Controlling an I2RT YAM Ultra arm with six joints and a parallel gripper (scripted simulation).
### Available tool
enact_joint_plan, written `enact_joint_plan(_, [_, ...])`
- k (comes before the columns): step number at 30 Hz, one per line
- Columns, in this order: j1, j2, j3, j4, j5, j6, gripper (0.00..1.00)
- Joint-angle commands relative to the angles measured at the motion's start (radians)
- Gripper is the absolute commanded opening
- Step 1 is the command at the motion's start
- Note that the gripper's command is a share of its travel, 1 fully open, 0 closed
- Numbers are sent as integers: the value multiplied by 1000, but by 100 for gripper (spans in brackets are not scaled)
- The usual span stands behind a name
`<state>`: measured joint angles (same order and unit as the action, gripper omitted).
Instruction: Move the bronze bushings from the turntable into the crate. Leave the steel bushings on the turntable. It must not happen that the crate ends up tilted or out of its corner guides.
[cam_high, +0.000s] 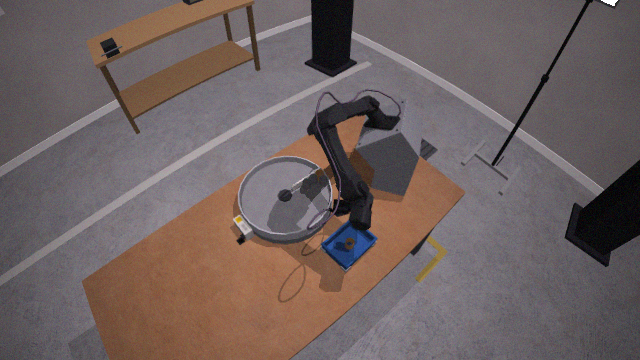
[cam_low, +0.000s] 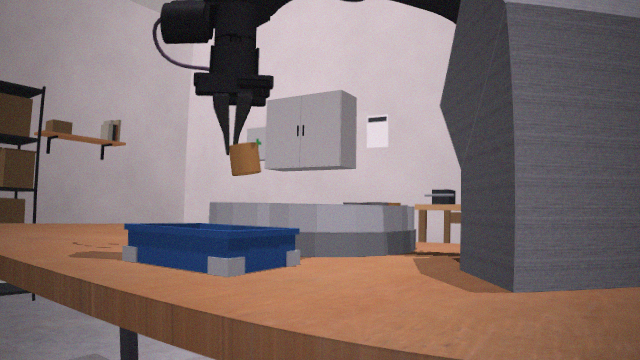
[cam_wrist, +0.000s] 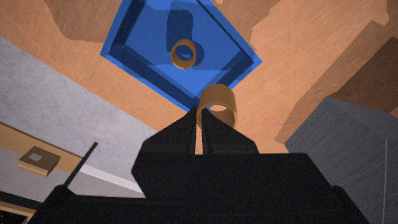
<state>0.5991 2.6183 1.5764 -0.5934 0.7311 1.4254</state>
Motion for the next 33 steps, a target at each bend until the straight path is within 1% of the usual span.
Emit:
enact_joint_plan(1, [43,-11,29,-15,18,-8,0])
enact_joint_plan(10, [43,-10,29,-15,18,-8,0])
enact_joint_plan(15, [50,21,45,-22,17,13,0])
enact_joint_plan(17, [50,21,45,-22,17,13,0])
enact_joint_plan(18, [52,-7,50,-26,17,16,0])
enact_joint_plan(33, [52,1,54,-28,17,17,0])
